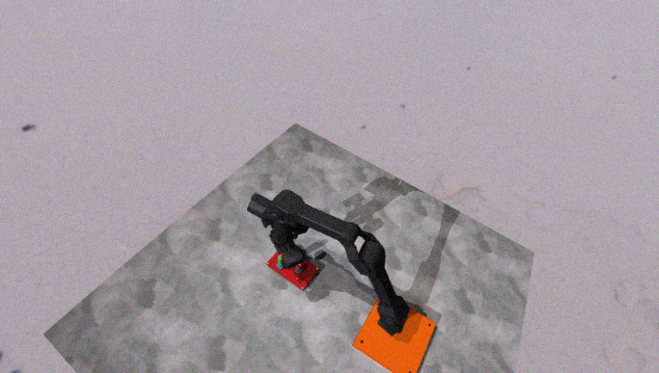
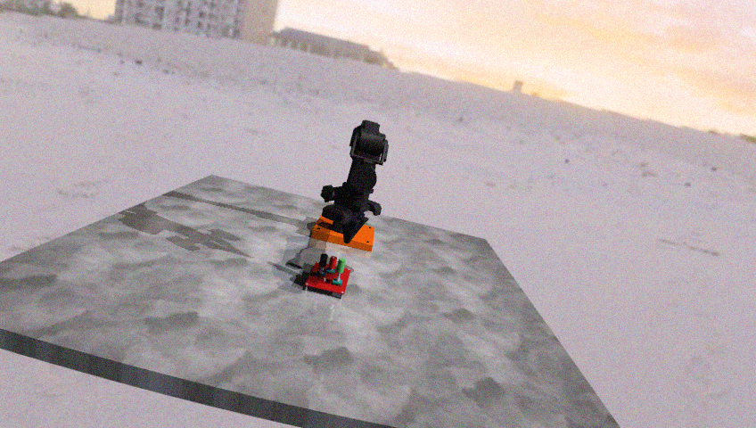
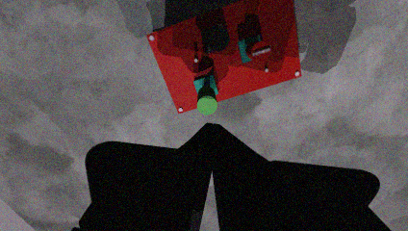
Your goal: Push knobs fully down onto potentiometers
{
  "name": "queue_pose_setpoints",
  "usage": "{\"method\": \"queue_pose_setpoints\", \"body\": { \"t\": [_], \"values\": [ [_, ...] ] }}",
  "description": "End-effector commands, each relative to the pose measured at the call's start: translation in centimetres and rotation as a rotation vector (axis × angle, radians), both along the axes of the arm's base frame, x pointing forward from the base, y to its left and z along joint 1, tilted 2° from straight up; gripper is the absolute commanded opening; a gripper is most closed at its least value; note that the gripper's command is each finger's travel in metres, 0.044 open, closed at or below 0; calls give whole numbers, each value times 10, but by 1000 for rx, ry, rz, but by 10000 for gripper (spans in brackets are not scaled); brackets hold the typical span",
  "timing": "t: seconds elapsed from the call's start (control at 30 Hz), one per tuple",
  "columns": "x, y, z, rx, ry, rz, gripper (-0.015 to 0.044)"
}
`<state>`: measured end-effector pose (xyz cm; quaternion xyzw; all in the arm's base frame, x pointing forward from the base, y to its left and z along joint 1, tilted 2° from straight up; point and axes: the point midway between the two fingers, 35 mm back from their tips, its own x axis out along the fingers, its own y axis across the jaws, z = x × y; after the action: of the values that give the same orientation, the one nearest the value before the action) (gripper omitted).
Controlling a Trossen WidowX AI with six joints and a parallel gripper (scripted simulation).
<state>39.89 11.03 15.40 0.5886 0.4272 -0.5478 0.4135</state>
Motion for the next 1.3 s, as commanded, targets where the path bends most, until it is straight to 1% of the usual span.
{"method": "queue_pose_setpoints", "body": {
  "t": [0.0, 0.1, 0.37, 0.73, 1.27],
  "values": [
    [2, 0, -6, -4, 0, -18, 0],
    [3, 1, -19, -4, 0, -18, 0],
    [3, 1, -22, -4, 0, -18, 0],
    [3, 2, -39, -4, 0, -18, 0],
    [3, 2, -40, -4, 0, -18, 0]
  ]
}}
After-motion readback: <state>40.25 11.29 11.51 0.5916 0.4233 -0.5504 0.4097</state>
